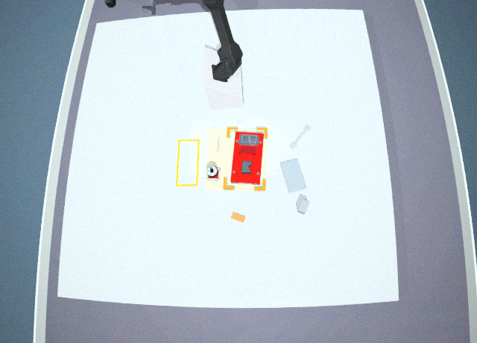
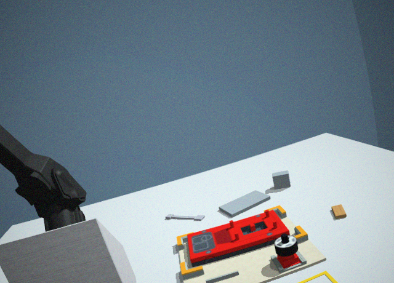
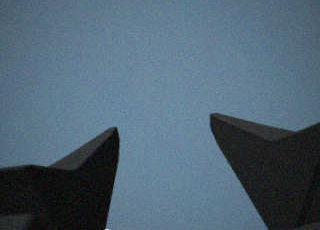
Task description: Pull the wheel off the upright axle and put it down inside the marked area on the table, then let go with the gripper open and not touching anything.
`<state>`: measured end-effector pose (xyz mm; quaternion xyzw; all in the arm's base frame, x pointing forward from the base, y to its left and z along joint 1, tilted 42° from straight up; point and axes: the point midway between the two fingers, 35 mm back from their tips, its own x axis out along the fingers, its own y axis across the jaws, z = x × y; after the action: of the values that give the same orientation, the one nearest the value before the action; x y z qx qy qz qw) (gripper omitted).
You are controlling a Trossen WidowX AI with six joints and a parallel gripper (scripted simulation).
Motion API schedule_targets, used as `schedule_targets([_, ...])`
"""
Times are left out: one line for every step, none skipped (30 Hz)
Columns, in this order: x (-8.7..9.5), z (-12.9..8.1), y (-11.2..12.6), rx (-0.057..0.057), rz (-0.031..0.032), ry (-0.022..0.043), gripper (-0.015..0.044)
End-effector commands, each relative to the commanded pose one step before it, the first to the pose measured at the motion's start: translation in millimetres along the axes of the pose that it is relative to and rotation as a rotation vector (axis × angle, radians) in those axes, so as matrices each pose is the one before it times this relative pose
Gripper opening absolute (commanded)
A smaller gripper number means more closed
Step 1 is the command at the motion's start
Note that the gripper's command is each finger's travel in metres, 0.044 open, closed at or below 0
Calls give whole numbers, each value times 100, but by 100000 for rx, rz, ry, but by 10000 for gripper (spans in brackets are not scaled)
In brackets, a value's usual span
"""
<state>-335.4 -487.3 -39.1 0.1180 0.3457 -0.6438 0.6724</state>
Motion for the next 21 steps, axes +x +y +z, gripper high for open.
schedule_targets([1345,2132,4190,1337,8768,830,300])
schedule_targets([352,468,928,188,1895,279,300])
schedule_targets([363,482,993,-307,2085,347,300])
schedule_targets([363,474,996,-321,2082,373,300])
schedule_targets([362,466,997,-334,2073,398,300])
schedule_targets([361,457,997,-346,2064,423,300])
schedule_targets([360,448,997,-359,2054,448,300])
schedule_targets([359,439,997,-371,2044,473,300])
schedule_targets([358,431,997,-383,2033,498,300])
schedule_targets([357,422,997,-395,2022,523,300])
schedule_targets([357,413,997,-406,2011,548,300])
schedule_targets([356,405,997,-418,1999,573,300])
schedule_targets([346,344,990,-64,2123,485,300])
schedule_targets([346,331,986,-70,2103,515,300])
schedule_targets([347,319,985,-76,2090,546,300])
schedule_targets([348,308,984,-82,2078,577,300])
schedule_targets([350,296,982,-88,2065,608,300])
schedule_targets([351,284,981,-93,2052,639,300])
schedule_targets([353,272,979,-99,2038,669,300])
schedule_targets([354,261,978,-104,2023,700,300])
schedule_targets([355,249,976,-109,2008,730,300])
